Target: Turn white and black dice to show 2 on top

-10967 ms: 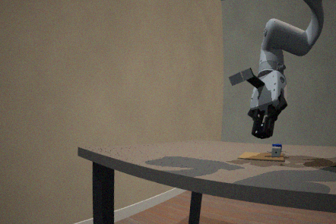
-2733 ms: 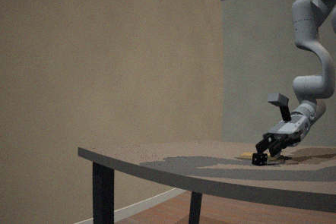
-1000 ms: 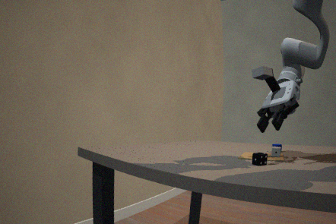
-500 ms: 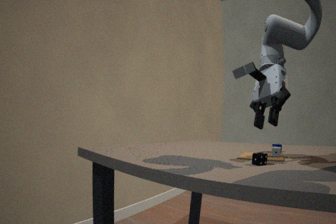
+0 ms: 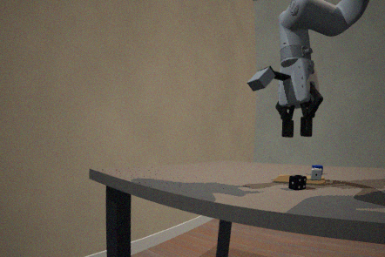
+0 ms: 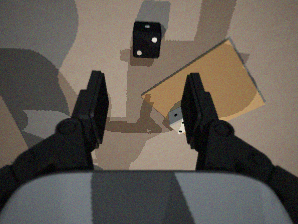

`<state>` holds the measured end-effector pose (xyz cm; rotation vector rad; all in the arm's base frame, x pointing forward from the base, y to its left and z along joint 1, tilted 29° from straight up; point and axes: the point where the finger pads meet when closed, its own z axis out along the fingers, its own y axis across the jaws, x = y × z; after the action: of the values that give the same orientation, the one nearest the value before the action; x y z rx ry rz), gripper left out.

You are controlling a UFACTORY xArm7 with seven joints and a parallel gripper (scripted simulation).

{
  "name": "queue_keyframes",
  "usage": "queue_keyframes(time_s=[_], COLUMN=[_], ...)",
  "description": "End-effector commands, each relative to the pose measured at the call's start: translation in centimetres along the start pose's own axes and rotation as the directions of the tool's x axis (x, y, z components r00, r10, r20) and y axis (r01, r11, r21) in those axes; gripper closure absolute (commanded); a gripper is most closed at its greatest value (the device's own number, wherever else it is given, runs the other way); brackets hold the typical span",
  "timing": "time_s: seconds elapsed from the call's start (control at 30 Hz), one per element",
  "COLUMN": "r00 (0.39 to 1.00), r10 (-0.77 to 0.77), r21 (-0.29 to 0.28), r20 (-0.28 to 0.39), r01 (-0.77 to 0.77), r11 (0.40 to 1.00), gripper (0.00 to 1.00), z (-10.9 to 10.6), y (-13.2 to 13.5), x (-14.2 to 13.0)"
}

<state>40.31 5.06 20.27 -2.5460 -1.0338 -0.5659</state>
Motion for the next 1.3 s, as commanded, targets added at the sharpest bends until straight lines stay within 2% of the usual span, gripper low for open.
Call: queue_keyframes(time_s=[0.0,0.37,0.47,0.63,0.73,0.8,1.03,1.2,1.27], r00=[1.000,1.000,0.996,0.959,0.958,0.914,0.825,0.715,0.715], r10=[0.010,0.022,0.087,0.281,0.286,0.406,0.565,0.699,0.699], r21=[-0.014,-0.014,-0.015,-0.018,-0.018,-0.020,-0.023,-0.024,-0.024], r20=[0.022,0.020,0.019,0.016,0.016,0.014,0.010,0.006,0.006], r01=[-0.010,-0.022,-0.087,-0.281,-0.286,-0.406,-0.565,-0.699,-0.699], r11=[1.000,1.000,0.996,0.959,0.958,0.914,0.825,0.715,0.715], gripper=[0.00,0.00,0.00,0.00,0.00,0.00,0.00,0.00,0.00], z=[-0.3,-0.2,-0.1,0.3,0.3,0.5,0.9,1.3,1.3], y=[0.2,0.2,0.2,0.1,0.1,0.1,0.1,0.1,0.1], x=[0.1,0.0,0.0,-0.2,-0.2,-0.3,-0.4,-0.6,-0.6])
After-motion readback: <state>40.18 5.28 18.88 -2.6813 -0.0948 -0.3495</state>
